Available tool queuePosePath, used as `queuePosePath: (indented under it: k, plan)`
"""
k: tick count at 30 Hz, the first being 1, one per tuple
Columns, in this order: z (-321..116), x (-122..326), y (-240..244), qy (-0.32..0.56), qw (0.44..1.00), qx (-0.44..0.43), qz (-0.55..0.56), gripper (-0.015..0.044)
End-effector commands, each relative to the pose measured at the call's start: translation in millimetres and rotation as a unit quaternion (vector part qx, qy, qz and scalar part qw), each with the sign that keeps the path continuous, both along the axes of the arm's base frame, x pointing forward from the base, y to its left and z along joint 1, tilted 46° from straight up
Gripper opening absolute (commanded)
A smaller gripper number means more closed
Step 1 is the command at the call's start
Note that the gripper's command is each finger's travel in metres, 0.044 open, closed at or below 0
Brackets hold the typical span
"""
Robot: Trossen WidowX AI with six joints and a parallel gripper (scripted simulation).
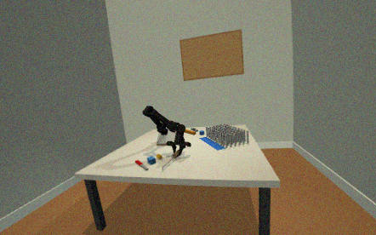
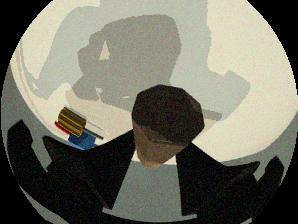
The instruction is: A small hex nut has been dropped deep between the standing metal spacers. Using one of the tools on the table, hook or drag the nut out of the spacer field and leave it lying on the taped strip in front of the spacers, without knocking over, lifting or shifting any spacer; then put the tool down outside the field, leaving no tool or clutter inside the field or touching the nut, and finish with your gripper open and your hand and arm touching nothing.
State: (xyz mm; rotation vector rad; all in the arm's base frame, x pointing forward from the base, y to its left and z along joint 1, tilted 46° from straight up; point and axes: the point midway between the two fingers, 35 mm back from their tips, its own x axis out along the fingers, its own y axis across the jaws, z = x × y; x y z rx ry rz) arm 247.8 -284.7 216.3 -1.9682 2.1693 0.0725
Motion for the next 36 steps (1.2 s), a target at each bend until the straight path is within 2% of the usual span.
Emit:
queuePosePath:
  k: [1,25,36]
  plan:
    - [-1.9,-1.0,-1.2,0.003,1.000,-0.001,0.002,0.0000]
    - [-4.5,-6.8,-8.4,0.006,1.000,-0.012,0.004,0.0000]
    - [-2.8,-5.8,-7.7,0.003,1.000,-0.011,0.002,0.0289]
